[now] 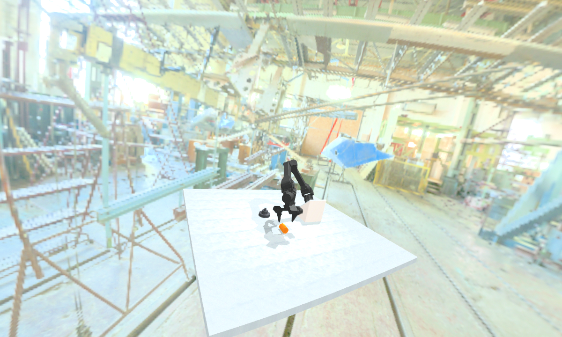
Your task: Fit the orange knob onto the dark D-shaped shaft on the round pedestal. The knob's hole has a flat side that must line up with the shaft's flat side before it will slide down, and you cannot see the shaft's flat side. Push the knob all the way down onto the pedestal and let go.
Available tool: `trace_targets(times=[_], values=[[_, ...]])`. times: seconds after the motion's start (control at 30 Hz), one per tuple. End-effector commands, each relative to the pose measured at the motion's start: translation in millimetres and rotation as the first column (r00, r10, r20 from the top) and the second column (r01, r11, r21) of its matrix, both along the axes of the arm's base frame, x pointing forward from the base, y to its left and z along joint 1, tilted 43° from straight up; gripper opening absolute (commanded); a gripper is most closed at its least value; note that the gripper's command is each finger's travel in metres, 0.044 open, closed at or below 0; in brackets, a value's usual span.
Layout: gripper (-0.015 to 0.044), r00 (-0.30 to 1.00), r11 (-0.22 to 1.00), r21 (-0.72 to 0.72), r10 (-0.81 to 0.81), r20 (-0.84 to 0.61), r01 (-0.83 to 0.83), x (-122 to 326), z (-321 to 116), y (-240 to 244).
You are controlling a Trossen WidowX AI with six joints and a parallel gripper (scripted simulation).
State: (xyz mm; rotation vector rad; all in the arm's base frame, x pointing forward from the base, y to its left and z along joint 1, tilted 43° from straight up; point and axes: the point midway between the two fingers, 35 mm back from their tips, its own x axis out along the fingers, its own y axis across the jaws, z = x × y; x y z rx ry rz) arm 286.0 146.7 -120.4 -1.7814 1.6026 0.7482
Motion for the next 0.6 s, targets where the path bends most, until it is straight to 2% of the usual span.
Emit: trace_targets(times=[0.0, 0.57], values=[[0.044, 1.0, 1.0, -0.022, -0.003, -0.016, 0.003, -3, -13, -15], [0.044, 1.0, 1.0, -0.022, -0.003, -0.016, 0.002, 0, -28, -28]])
